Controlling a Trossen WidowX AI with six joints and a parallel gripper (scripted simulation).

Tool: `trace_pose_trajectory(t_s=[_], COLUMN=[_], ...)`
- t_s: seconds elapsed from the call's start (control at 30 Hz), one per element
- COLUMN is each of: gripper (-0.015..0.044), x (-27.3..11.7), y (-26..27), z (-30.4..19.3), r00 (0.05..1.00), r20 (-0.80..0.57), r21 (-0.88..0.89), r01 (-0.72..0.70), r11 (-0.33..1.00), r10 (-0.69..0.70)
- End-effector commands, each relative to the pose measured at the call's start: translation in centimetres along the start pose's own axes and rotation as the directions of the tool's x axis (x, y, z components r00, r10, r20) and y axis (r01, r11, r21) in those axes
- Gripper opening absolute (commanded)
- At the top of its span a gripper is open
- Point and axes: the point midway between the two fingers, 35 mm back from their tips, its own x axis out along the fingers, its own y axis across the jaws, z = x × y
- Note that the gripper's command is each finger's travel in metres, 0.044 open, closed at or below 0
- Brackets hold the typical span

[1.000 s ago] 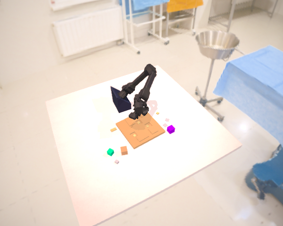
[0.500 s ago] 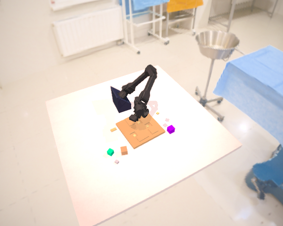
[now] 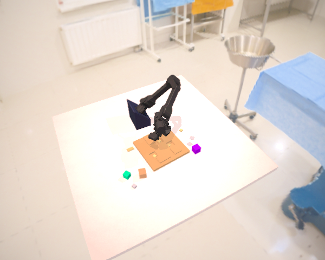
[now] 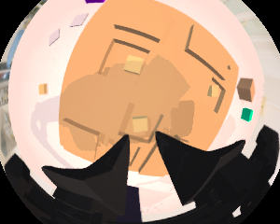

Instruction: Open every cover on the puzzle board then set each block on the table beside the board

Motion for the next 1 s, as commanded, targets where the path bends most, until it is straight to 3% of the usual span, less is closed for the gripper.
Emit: trace_pose_trajectory(t_s=[0.0,0.73,0.83,0.97], gripper=[0.0144,0.0144,0.0144,0.0144], x=[0.0,1.4,1.5,1.7], y=[0.0,0.0,0.0,0.0], z=[0.0,0.0,0.1,0.1], r00=[1.0,1.0,1.0,1.0], r20=[0.002,0.002,0.002,0.002], r21=[0.005,-0.011,-0.149,-0.49], r01=[-0.002,-0.002,-0.001,-0.001], r11=[1.0,1.0,0.989,0.871], r10=[0.002,0.002,0.002,0.002])
